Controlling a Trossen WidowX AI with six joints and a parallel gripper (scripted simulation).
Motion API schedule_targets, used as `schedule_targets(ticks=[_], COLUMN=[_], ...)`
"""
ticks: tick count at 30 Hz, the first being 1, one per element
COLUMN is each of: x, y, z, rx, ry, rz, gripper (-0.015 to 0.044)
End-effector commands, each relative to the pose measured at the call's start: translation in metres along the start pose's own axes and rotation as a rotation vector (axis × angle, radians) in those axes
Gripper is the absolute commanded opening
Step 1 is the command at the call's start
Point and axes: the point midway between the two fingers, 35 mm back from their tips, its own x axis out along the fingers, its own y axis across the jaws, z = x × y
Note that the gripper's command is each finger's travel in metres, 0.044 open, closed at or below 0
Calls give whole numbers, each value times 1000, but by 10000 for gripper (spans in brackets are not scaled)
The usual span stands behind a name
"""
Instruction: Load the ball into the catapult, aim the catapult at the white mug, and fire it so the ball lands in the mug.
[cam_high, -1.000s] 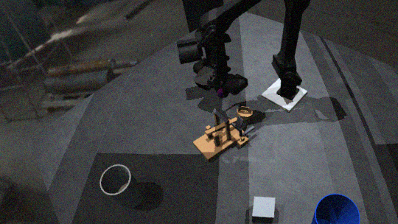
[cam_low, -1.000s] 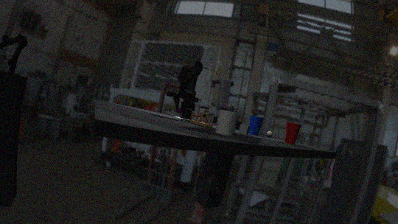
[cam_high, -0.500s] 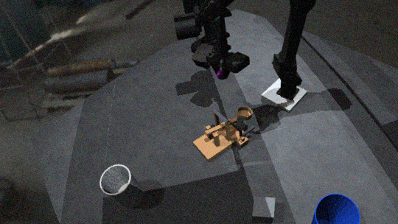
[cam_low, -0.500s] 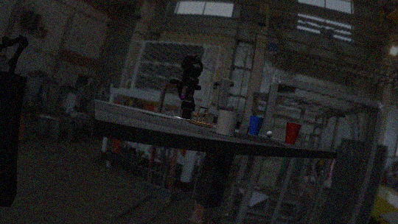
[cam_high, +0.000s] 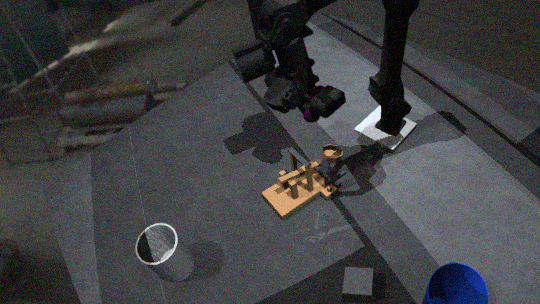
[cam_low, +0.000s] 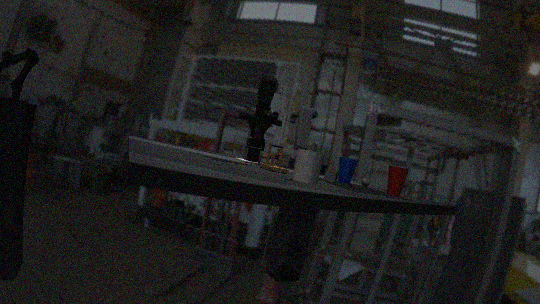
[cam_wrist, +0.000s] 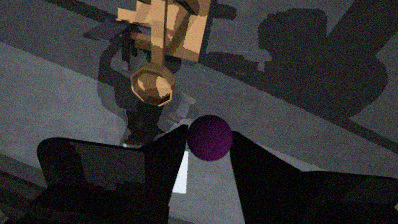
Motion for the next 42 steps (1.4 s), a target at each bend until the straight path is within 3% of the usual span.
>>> schedule_targets(ticks=[1, 16, 42], x=[4, 24, 49], y=[13, 65, 65], z=[4, 10, 16], rx=[21, 93, 90], ry=[40, 218, 213], rz=[7, -22, -22], gripper=[0, 0, 0])
